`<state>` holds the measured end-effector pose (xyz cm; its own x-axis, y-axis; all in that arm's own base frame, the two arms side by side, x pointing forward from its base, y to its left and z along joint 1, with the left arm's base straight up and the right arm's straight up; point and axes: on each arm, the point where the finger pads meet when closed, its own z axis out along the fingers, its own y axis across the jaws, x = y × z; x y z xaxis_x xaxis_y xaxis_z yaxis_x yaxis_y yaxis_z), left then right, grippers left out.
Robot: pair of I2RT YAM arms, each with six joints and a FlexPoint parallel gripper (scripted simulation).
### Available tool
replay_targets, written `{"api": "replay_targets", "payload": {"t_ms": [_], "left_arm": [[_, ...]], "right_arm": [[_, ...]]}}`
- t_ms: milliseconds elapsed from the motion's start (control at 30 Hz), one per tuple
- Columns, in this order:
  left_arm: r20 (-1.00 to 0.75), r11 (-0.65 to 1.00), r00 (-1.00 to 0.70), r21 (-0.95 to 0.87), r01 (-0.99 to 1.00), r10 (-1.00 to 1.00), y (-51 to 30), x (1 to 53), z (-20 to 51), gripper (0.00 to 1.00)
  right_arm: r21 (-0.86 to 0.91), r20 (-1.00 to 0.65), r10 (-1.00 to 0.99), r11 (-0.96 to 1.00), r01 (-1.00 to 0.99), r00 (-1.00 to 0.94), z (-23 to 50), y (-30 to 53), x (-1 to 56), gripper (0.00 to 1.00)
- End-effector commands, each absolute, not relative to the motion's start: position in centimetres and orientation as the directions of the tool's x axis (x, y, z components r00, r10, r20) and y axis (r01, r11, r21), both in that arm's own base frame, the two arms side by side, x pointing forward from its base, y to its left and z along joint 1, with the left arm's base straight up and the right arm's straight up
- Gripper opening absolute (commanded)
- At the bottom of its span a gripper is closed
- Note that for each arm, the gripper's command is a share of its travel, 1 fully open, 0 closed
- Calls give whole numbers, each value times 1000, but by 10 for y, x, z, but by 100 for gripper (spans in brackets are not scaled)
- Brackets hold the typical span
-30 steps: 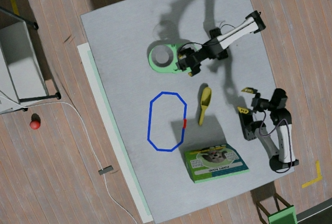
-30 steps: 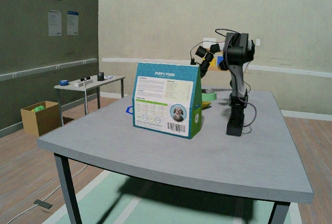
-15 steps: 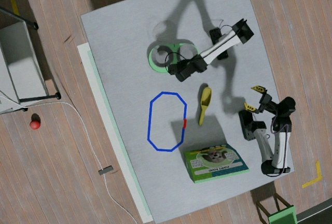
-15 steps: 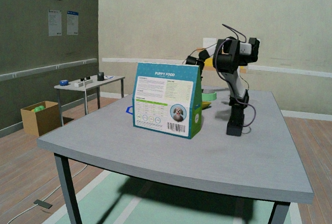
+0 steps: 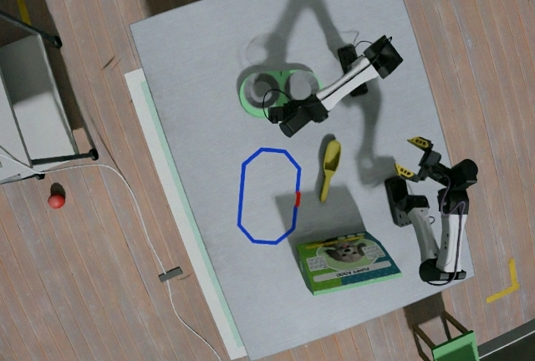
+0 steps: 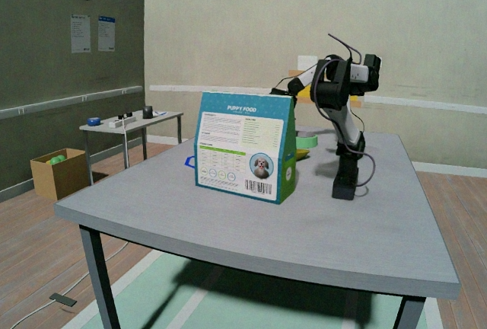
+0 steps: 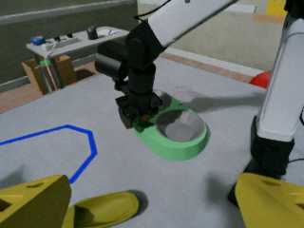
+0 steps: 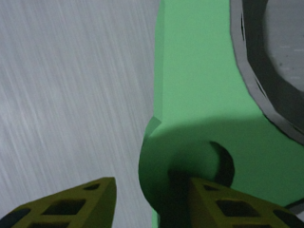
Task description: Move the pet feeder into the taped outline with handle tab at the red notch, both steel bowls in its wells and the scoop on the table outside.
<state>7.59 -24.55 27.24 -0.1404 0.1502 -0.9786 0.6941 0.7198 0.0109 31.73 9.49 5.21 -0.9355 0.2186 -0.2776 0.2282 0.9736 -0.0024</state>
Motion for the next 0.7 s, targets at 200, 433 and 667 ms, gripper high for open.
{"api": "replay_targets", "payload": {"t_ms": [200,433,667], "left_arm": [[-981,717,-146,-11,697,127,-245,76,278,88],[-981,717,-146,-11,697,127,-245,76,278,88],[-981,717,-146,-11,697,127,-245,76,278,88]], "right_arm": [[-4,-292,232,970,244,-928,37,89,328,38],[7,-292,236,970,244,-927,36,92,328,18],[6,-290,239,969,248,-927,38,91,325,0]]}}
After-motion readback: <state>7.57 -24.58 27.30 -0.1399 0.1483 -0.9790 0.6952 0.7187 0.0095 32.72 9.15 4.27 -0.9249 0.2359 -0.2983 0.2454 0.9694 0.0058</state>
